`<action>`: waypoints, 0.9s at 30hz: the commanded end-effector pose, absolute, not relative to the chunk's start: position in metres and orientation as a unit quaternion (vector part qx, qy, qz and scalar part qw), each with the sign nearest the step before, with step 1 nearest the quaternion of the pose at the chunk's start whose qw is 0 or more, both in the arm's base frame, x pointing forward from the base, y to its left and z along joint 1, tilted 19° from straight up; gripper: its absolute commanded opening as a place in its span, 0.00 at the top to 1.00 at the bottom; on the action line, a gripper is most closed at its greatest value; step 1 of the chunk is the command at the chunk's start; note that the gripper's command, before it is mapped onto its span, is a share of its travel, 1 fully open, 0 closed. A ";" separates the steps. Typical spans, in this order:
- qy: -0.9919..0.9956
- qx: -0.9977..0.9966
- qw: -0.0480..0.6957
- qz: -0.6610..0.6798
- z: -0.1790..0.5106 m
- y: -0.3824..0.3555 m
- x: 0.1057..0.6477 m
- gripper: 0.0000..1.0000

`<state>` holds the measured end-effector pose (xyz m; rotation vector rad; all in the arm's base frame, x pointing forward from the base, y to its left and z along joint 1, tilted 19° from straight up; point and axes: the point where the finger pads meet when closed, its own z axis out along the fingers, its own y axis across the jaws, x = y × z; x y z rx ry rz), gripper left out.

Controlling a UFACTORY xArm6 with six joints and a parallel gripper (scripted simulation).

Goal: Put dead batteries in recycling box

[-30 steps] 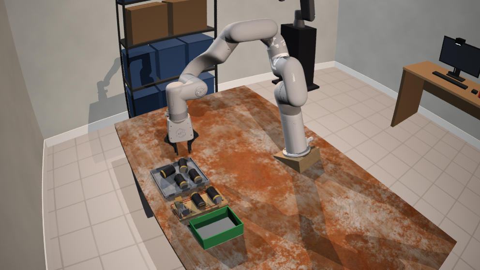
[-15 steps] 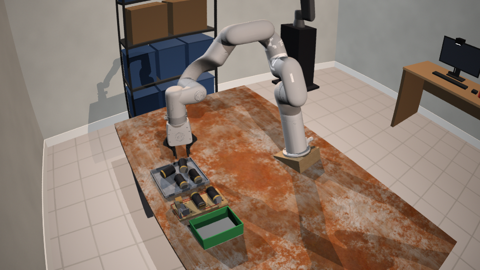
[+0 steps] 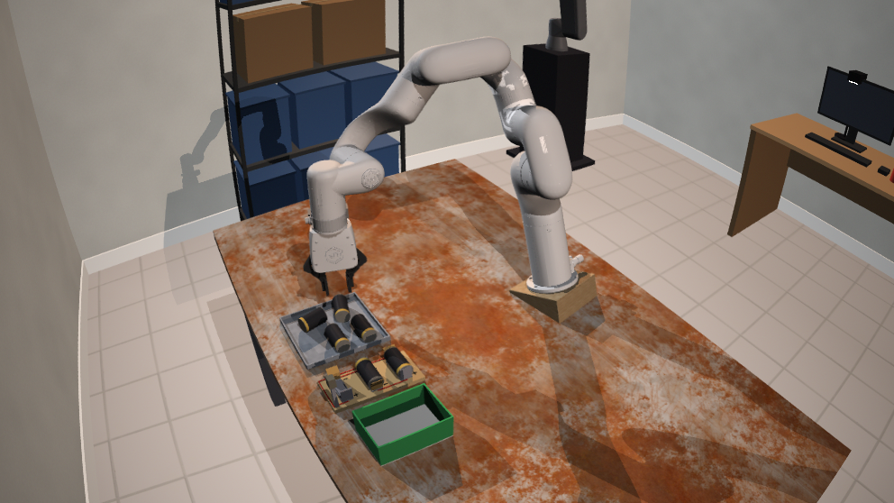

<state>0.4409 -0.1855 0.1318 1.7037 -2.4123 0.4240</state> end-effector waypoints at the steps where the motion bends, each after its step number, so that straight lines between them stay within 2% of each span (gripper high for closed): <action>1: -0.806 0.569 0.078 0.143 0.133 -0.186 0.442 0.49; 9: -0.806 0.569 0.078 0.143 0.105 -0.195 0.443 0.49; 27: -0.806 0.569 0.078 0.143 0.091 -0.200 0.444 0.49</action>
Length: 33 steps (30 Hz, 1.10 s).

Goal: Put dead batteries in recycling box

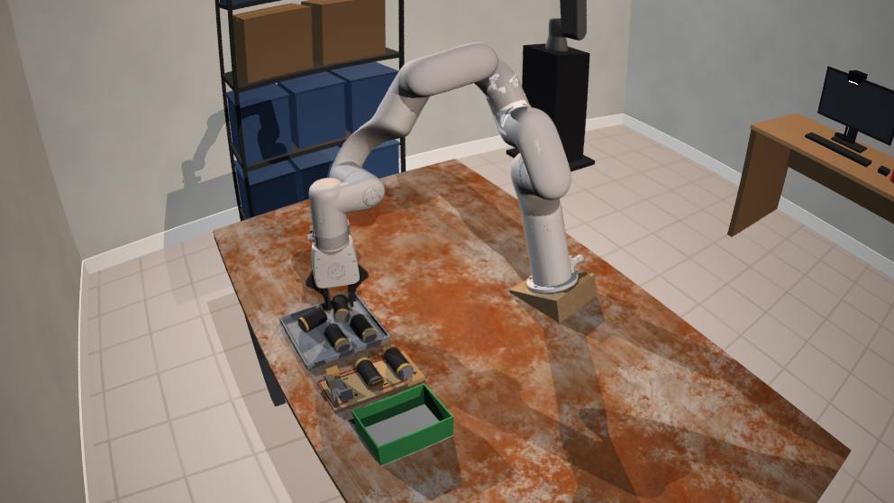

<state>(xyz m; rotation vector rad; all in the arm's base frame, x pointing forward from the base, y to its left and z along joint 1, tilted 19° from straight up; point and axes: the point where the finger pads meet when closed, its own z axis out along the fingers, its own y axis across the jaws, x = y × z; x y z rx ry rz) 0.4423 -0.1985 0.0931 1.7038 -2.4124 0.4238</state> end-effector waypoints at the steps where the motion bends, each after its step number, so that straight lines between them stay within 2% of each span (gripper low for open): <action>1: -0.806 0.569 0.078 0.143 0.091 -0.200 0.444 0.49; 9: -0.806 0.569 0.078 0.143 0.091 -0.200 0.444 0.49; 10: -0.806 0.569 0.078 0.143 0.091 -0.200 0.444 0.72; 33: -0.806 0.569 0.078 0.143 0.091 -0.200 0.444 0.72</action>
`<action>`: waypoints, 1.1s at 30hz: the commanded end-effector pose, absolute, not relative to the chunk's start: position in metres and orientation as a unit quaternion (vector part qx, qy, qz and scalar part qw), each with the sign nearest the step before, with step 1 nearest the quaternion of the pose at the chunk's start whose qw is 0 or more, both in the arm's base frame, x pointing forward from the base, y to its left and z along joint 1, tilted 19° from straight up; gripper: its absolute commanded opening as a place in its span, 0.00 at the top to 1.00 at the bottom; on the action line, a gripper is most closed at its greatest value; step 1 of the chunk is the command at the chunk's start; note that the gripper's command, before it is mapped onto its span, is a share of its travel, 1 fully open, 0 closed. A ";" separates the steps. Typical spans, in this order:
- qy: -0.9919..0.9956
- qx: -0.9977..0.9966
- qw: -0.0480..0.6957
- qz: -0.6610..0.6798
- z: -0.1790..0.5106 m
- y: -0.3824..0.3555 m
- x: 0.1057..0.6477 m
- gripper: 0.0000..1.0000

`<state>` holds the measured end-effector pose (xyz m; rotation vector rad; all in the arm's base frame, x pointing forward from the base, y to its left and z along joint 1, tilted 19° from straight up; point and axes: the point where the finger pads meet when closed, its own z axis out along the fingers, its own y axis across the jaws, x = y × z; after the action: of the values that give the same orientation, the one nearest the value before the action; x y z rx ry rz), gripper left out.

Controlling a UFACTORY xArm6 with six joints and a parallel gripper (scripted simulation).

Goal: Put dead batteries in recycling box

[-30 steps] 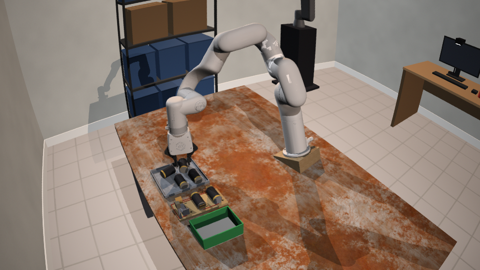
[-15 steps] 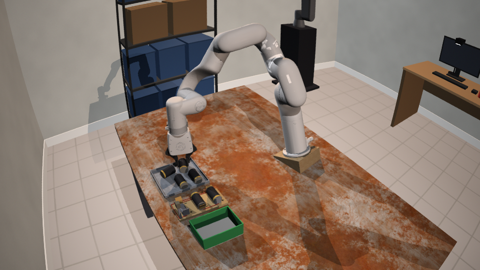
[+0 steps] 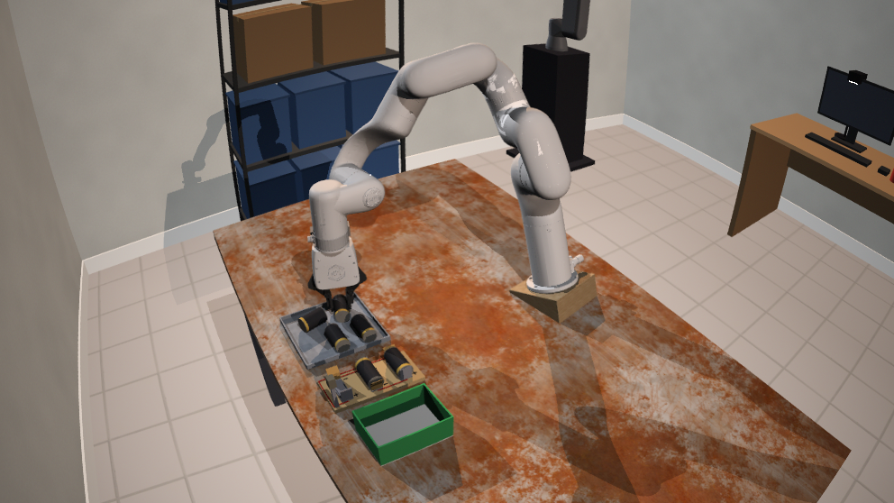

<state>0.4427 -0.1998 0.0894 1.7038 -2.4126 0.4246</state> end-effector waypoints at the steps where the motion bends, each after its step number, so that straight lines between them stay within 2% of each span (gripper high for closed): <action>1: -0.806 0.569 0.078 0.143 0.091 -0.200 0.444 0.72; 30: -0.806 0.569 0.078 0.143 0.134 -0.185 0.442 0.72; 33: -0.806 0.569 0.078 0.143 0.158 -0.177 0.441 0.72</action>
<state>0.4399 -0.1848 0.1324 1.7026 -2.4109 0.4197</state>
